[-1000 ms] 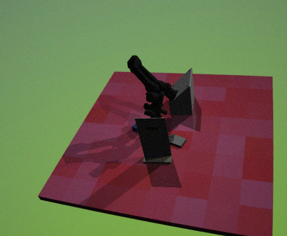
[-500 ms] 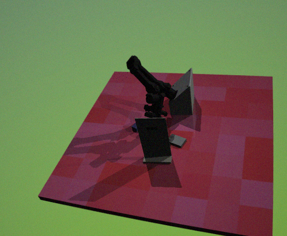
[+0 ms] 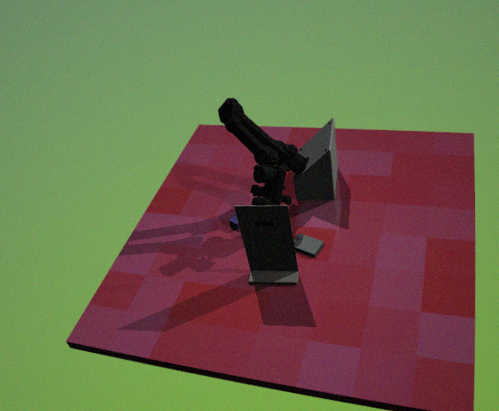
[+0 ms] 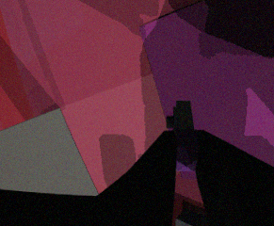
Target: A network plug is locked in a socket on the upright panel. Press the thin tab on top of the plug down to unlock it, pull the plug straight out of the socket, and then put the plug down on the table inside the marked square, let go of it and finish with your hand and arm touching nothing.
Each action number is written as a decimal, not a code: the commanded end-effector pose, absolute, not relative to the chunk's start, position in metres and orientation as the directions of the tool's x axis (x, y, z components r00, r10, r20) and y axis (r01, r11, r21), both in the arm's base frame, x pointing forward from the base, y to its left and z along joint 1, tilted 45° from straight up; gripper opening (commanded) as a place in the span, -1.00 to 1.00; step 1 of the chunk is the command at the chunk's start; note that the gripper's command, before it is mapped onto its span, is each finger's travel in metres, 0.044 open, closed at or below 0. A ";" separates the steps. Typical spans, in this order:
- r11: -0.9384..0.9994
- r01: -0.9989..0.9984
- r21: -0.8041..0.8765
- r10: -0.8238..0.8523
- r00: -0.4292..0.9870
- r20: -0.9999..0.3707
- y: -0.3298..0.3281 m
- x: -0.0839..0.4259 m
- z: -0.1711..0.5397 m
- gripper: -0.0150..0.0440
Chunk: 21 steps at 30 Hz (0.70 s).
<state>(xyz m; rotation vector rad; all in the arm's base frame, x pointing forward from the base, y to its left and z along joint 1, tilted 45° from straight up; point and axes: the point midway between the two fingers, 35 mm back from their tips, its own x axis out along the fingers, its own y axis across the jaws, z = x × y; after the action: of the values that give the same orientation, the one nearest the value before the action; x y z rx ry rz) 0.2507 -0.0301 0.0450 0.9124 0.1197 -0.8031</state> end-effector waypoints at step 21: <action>0.351 0.671 0.653 -0.568 0.707 -0.421 -0.040 0.253 0.032 -0.49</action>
<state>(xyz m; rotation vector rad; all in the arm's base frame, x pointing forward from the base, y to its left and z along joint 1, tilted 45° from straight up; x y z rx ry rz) 0.2538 -0.0389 0.0347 0.9127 0.1210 -0.8040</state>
